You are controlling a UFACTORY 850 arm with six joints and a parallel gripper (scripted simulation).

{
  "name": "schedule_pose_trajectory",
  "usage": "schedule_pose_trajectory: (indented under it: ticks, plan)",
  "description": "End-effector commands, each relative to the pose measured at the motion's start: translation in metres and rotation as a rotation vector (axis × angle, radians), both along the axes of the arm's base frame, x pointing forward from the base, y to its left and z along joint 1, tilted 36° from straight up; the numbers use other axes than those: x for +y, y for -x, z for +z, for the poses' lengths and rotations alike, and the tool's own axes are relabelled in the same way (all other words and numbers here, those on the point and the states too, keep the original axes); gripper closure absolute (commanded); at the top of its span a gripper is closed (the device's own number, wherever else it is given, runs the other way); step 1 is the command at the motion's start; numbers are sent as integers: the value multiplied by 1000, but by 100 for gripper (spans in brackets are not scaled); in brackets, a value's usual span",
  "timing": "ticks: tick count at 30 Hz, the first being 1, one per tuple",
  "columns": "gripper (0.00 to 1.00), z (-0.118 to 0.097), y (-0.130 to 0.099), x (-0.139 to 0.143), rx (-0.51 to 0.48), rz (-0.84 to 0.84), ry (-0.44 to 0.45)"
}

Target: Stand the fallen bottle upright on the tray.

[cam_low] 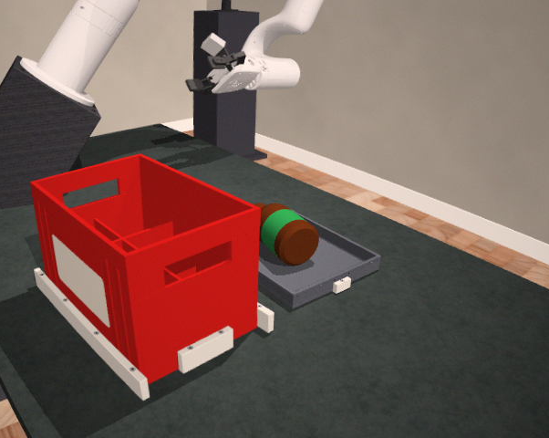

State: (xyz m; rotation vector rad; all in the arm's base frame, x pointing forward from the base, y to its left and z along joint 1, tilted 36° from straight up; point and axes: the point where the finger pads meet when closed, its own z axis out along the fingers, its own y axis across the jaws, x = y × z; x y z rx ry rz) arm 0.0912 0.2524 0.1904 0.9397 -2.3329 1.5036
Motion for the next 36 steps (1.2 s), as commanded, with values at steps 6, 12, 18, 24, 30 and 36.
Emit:
schedule_pose_trajectory:
  ticks: [6,12,18,24,30,36]
  plan:
    - [0,-11,4,-7,-53,-316,-83]
    - [0,-17,5,-5,-98,-537,-126]
    - [0,-22,4,0,-146,-742,-157]
    - [0,-25,0,6,-185,-898,-175]
    - [0,-30,-11,19,-259,-1177,-193]
    - [0,-33,-26,31,-324,-1406,-195]
